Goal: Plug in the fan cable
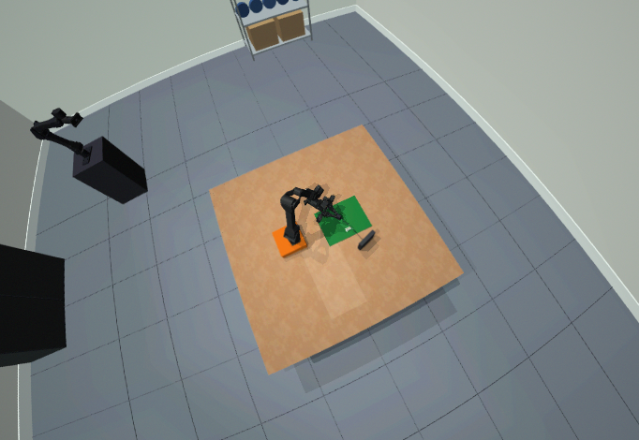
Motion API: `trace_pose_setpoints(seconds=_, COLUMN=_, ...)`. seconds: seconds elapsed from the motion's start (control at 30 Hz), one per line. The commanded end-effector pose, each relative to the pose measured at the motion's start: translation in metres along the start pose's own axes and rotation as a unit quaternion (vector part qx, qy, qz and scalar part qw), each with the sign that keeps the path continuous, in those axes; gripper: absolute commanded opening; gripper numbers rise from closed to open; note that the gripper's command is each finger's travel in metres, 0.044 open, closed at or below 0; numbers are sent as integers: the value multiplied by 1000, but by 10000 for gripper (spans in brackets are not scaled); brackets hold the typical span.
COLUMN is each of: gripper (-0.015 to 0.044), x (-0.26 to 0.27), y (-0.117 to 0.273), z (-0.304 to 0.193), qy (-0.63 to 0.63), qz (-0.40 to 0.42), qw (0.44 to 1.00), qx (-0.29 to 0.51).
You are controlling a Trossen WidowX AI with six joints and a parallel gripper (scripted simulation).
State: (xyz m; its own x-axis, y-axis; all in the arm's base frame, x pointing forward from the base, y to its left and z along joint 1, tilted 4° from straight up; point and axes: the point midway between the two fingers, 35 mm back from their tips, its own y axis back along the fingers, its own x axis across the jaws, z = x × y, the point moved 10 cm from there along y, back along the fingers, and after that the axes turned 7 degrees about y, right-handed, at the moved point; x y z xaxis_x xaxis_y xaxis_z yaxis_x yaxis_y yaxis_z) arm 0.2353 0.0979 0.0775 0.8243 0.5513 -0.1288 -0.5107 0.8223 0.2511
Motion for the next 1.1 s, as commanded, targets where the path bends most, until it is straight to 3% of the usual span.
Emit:
trace_pose_setpoints(seconds=0.0, gripper=0, x=1, y=0, z=-3, qy=-3, qz=0, qw=1000, qx=1)
trace_pose_setpoints(seconds=1.07, gripper=0, x=5, y=-4, z=-29, qy=-3, qz=0, qw=1000, qx=1)
